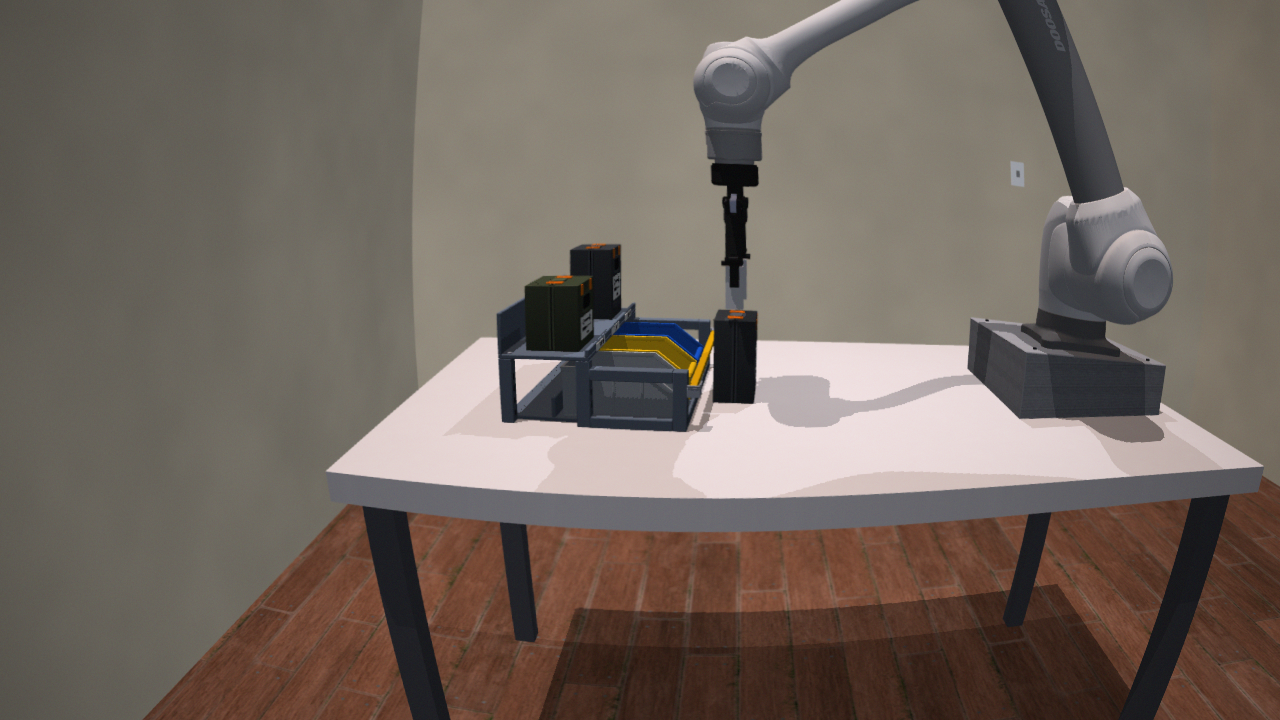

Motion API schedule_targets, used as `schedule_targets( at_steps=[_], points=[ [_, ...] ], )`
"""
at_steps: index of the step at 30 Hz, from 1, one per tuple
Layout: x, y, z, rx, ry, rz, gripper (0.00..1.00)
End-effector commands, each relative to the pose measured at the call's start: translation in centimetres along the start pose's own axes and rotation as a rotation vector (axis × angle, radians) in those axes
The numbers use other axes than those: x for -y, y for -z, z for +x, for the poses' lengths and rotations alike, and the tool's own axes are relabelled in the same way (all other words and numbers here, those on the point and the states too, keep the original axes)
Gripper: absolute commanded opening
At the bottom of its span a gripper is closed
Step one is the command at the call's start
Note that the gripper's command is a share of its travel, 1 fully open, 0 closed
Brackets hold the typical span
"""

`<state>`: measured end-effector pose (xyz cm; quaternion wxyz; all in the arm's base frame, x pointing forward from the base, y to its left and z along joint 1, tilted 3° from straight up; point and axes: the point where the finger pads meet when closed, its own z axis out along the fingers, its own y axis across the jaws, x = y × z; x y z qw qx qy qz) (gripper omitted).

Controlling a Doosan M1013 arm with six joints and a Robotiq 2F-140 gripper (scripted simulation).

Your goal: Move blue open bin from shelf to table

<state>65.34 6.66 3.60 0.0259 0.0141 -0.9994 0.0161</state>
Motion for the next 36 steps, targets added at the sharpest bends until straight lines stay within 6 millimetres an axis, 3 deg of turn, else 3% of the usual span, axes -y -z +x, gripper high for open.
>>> schedule_targets(
  at_steps=[1, 13, 18, 30, 36],
  points=[
    [0.0, 0.01, 0.0, 0.0, -0.196, 0.0, 0.57],
    [0.0, 0.01, 0.0, 0.0, -0.196, 0.0, 0.57],
    [0.0, 0.01, 0.0, 0.0, -0.456, 0.0, 0.57],
    [0.0, 0.01, 0.0, 0.0, -0.456, 0.0, 0.57],
    [0.0, 0.01, 0.0, 0.0, -0.716, 0.0, 0.57]
  ],
)
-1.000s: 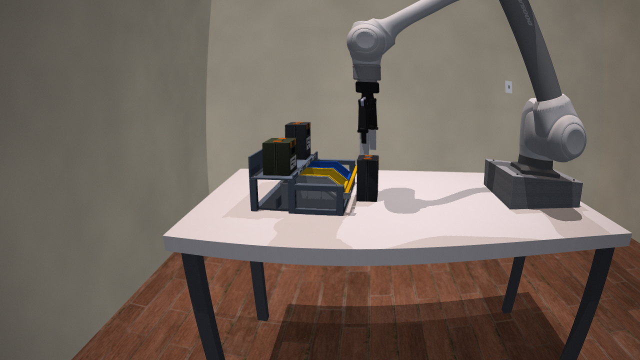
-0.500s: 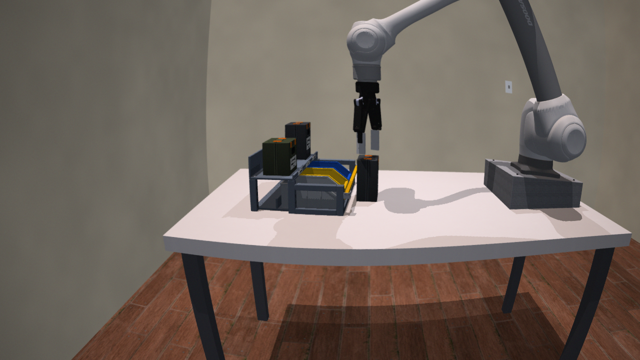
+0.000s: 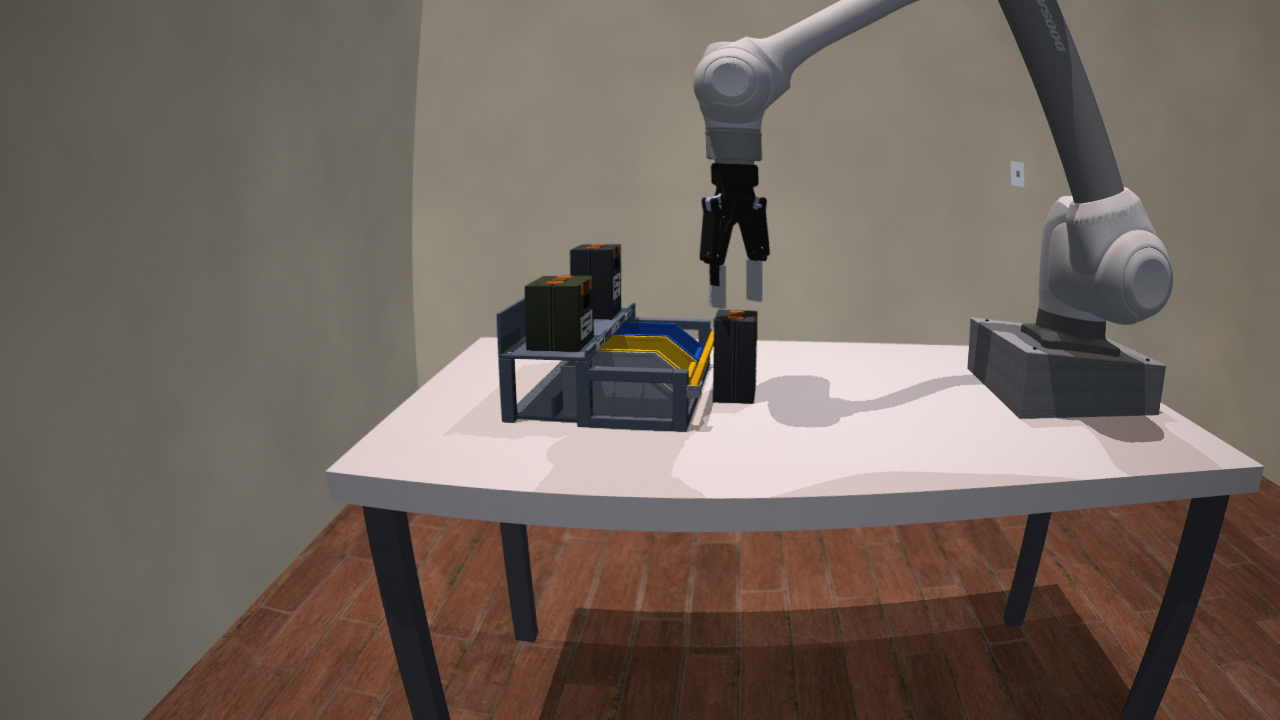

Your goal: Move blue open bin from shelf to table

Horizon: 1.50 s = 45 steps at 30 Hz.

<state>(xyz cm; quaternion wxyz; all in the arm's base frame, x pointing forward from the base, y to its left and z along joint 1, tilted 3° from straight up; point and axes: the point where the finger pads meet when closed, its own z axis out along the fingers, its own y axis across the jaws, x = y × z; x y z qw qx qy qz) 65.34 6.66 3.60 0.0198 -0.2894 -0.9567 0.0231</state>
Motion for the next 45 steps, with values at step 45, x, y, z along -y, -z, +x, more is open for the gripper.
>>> schedule_targets(
  at_steps=[45],
  points=[
    [0.0, 0.01, 0.0, 0.0, -0.62, 0.0, 0.57]
  ],
)
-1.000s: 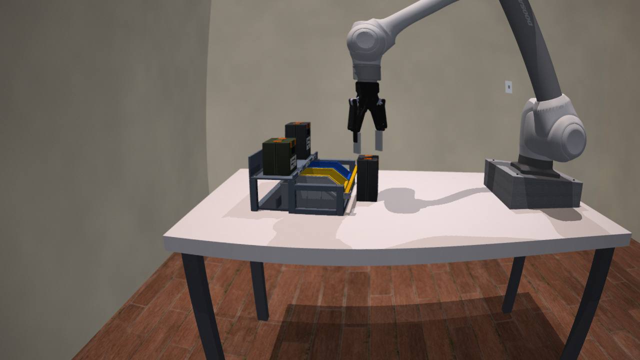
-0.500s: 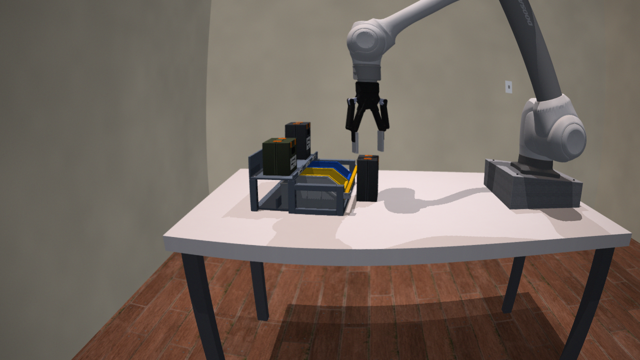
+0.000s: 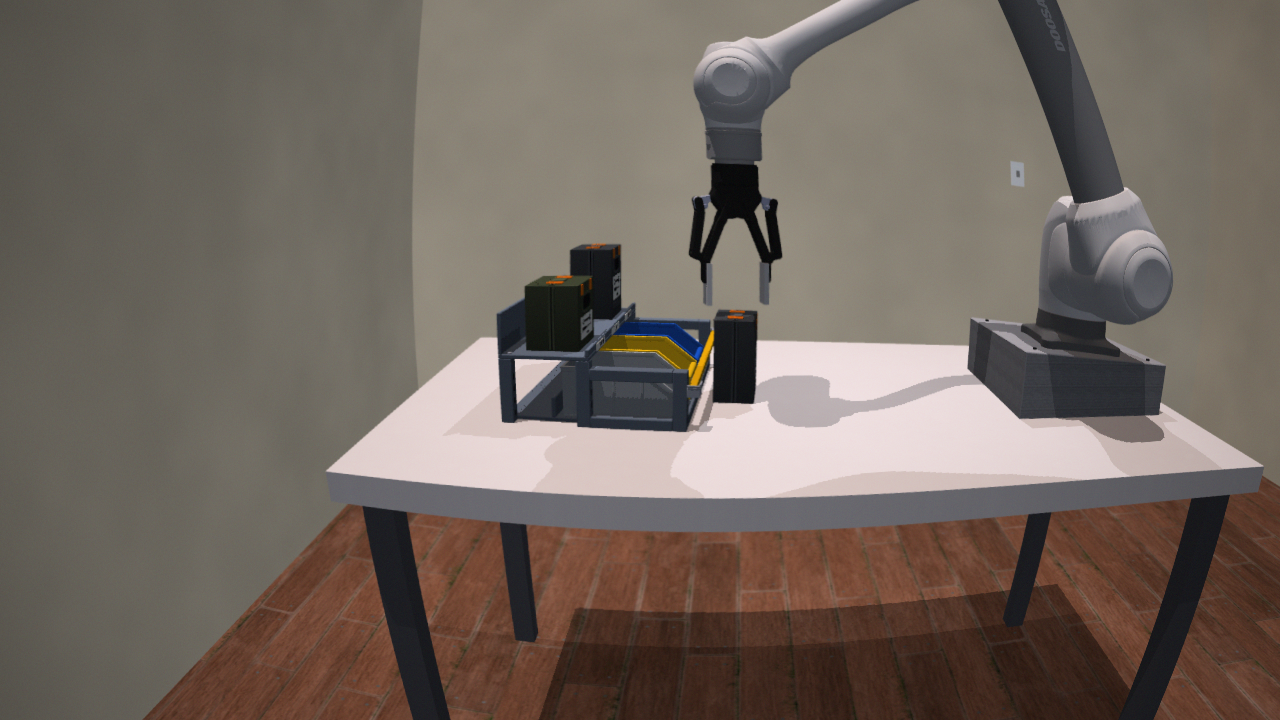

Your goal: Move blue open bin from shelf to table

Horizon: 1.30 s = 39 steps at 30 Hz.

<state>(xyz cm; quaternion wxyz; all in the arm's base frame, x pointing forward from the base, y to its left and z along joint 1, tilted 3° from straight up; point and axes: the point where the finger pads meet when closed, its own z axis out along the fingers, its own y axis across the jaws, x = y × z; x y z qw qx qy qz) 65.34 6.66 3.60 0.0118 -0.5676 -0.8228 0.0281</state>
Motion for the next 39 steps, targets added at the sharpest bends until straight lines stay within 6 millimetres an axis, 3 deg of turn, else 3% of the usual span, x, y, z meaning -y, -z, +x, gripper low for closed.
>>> schedule_targets(
  at_steps=[1, 5, 39],
  points=[
    [0.0, 0.01, 0.0, 0.0, -0.052, 0.0, 0.57],
    [0.0, 0.01, 0.0, 0.0, -0.26, 0.0, 0.57],
    [0.0, 0.01, 0.0, 0.0, -0.322, 0.0, 0.57]
  ],
)
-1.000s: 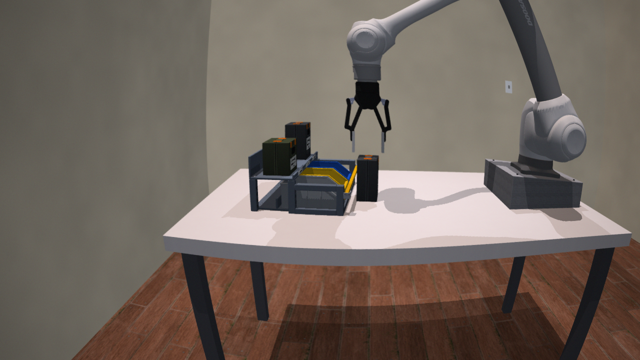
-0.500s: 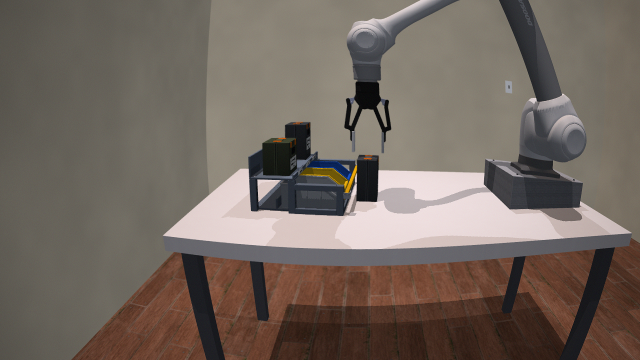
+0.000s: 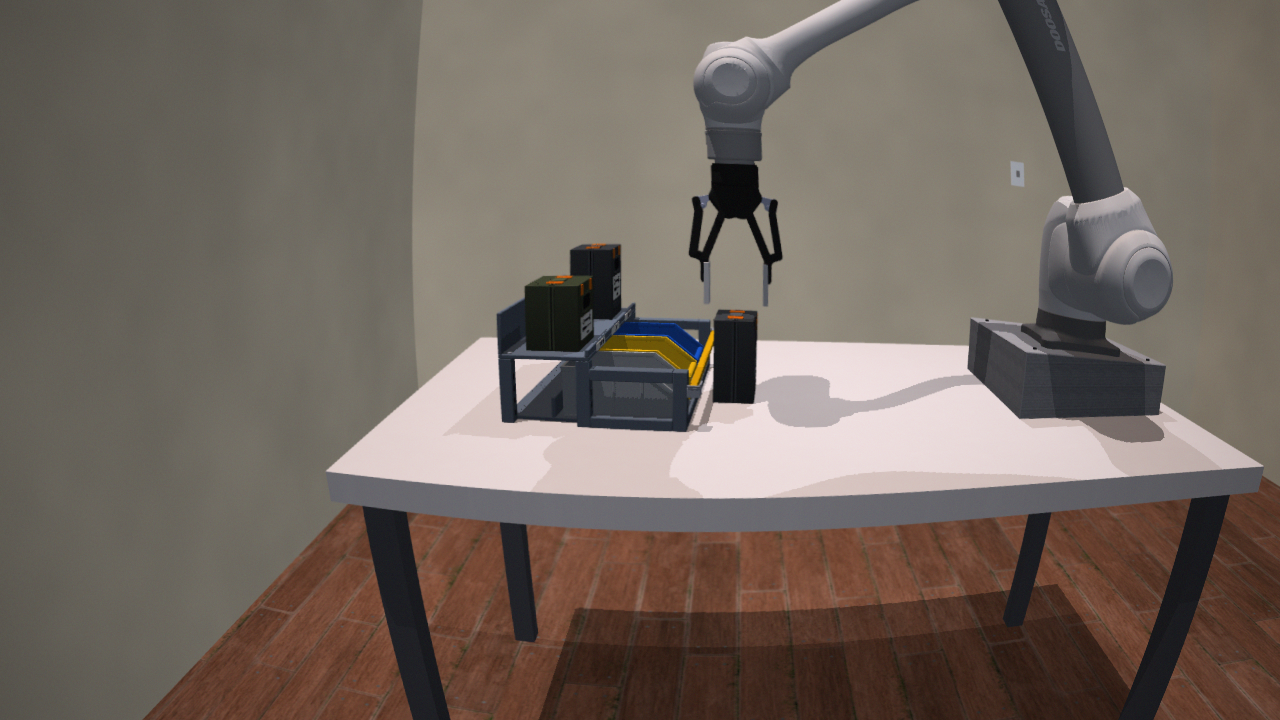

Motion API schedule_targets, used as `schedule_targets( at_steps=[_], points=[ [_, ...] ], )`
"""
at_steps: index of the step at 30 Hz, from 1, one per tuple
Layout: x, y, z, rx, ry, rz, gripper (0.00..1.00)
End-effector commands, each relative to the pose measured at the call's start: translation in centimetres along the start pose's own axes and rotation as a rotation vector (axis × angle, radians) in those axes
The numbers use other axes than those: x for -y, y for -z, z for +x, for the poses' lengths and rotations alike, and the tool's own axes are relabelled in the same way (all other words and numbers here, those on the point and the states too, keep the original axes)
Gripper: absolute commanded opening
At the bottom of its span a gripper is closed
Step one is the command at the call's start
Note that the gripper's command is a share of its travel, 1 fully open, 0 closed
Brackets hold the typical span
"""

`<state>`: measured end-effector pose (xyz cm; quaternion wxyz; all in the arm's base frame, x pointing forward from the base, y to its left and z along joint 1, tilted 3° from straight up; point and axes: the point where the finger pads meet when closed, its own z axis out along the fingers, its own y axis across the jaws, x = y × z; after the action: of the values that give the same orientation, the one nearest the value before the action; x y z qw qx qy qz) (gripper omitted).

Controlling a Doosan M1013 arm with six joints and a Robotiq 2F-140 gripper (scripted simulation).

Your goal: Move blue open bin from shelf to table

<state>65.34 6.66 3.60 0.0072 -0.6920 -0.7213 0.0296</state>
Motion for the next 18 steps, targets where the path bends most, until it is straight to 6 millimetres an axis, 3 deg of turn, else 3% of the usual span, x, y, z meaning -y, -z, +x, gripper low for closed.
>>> schedule_targets(
  at_steps=[1, 12, 18],
  points=[
    [0.0, 0.0, 0.0, 0.0, 0.0, 0.0, 0.57],
    [0.0, 0.0, 0.0, 0.0, 0.0, 0.0, 0.57],
    [0.0, -3.0, 0.0, 0.0, 0.0, 0.0, 0.57]
  ],
)
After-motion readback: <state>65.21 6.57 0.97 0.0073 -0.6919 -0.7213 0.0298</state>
